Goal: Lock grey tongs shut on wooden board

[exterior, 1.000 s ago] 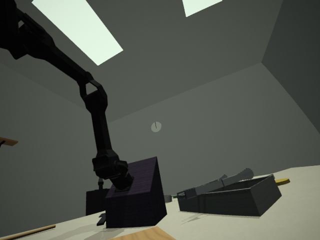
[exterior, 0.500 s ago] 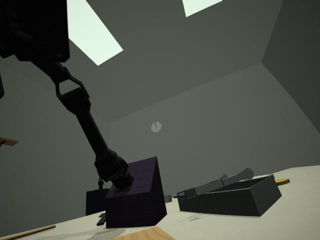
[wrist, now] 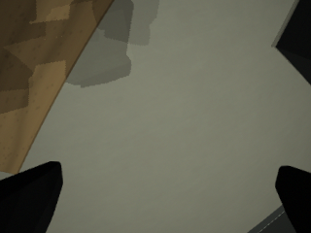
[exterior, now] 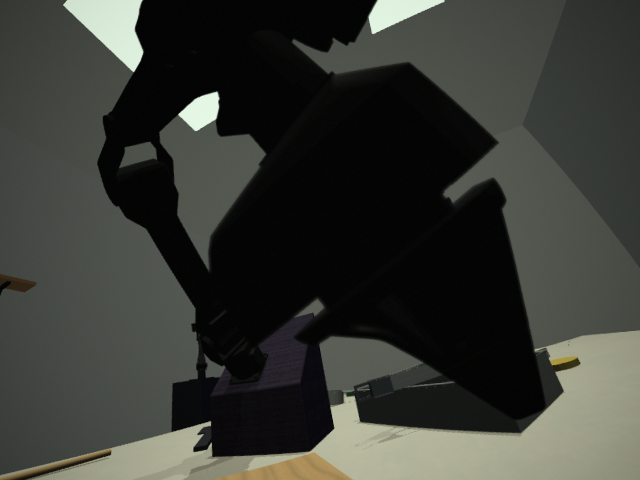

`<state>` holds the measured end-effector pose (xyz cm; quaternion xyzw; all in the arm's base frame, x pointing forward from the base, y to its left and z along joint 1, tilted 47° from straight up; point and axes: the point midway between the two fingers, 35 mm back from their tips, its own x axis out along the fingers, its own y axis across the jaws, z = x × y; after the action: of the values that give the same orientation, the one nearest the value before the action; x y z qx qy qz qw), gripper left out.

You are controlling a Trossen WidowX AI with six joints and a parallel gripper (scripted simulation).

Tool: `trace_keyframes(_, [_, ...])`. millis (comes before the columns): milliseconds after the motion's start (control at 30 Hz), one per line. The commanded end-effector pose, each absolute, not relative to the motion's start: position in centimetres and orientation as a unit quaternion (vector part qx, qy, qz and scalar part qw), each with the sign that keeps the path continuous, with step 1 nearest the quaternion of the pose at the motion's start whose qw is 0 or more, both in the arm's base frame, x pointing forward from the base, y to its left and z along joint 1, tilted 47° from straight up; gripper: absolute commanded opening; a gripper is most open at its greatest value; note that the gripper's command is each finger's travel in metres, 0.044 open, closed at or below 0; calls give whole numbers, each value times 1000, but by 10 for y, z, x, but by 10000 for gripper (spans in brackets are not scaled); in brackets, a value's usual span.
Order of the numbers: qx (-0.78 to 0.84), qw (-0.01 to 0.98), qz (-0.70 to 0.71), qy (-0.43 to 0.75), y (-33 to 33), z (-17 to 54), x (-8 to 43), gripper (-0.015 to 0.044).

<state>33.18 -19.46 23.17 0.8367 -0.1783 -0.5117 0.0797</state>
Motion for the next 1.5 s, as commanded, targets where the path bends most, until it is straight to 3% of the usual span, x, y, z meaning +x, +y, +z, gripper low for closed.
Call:
trace_keyframes(0, [803, 103, -569, -143, -158, 187, 350, 440])
trace_keyframes(267, [706, 216, -670, -75, -59, 93, 363, 440])
trace_keyframes(667, [530, 486, -694, -43, 63, -9, 305, 440])
trace_keyframes(1467, [528, 490, -692, -42, 54, -21, 313, 440])
